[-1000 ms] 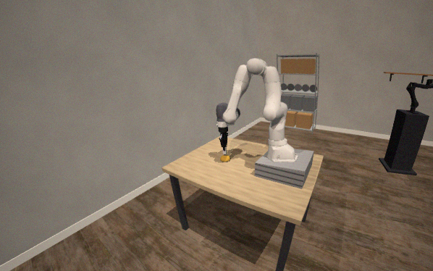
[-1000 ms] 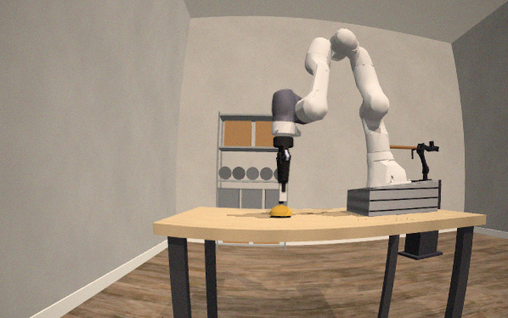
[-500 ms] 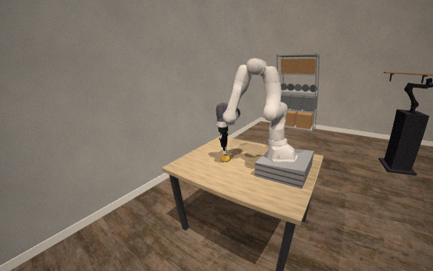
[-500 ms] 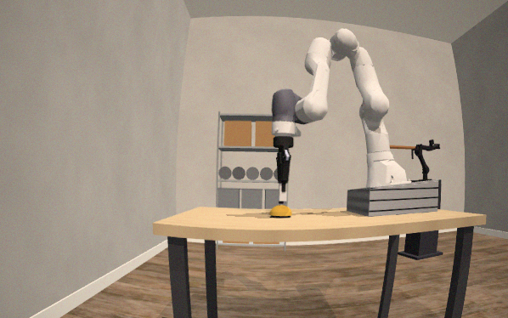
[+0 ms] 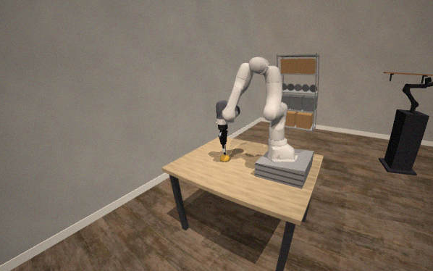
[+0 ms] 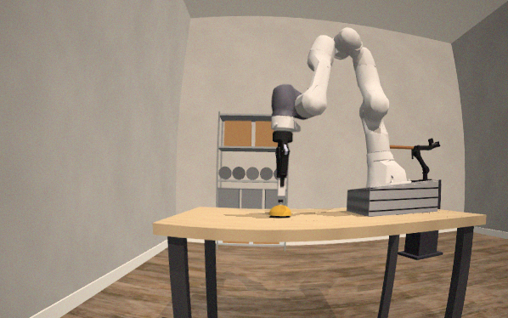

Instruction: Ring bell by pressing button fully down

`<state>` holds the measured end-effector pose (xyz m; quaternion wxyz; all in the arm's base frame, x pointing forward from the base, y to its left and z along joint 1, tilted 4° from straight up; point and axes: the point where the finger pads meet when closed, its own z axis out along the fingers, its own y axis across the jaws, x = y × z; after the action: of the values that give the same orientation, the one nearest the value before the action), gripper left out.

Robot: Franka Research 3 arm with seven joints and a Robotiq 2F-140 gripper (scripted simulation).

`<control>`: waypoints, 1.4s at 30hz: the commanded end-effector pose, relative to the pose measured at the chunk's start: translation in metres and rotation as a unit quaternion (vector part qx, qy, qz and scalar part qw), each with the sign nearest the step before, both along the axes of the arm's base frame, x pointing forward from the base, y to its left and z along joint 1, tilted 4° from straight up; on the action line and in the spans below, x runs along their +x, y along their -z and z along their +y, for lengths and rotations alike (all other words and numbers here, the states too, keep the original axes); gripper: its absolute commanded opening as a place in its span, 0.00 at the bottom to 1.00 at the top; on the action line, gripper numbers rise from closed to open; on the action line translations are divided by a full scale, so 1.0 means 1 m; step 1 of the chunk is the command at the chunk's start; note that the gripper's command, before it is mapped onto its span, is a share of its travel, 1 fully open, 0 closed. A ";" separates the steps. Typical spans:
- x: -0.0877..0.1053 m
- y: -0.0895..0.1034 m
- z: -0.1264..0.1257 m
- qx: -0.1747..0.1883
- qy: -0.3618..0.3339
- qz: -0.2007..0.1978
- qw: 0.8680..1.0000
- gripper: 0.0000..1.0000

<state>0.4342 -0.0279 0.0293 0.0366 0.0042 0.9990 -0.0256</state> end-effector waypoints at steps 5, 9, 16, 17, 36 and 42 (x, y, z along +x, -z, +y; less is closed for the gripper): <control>-0.005 -0.020 0.001 0.001 -0.007 0.006 1.000 0.00; -0.005 -0.025 0.002 0.001 -0.007 0.006 1.000 0.00; -0.006 -0.041 0.003 0.001 -0.007 0.006 1.000 0.00; -0.007 -0.043 0.003 0.001 -0.007 0.006 1.000 0.00; -0.007 -0.049 0.003 0.001 -0.007 0.006 1.000 0.00; -0.007 -0.049 0.003 0.001 -0.007 0.006 1.000 0.00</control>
<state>0.4267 -0.0255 0.0765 0.0299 -0.0005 0.9992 -0.0251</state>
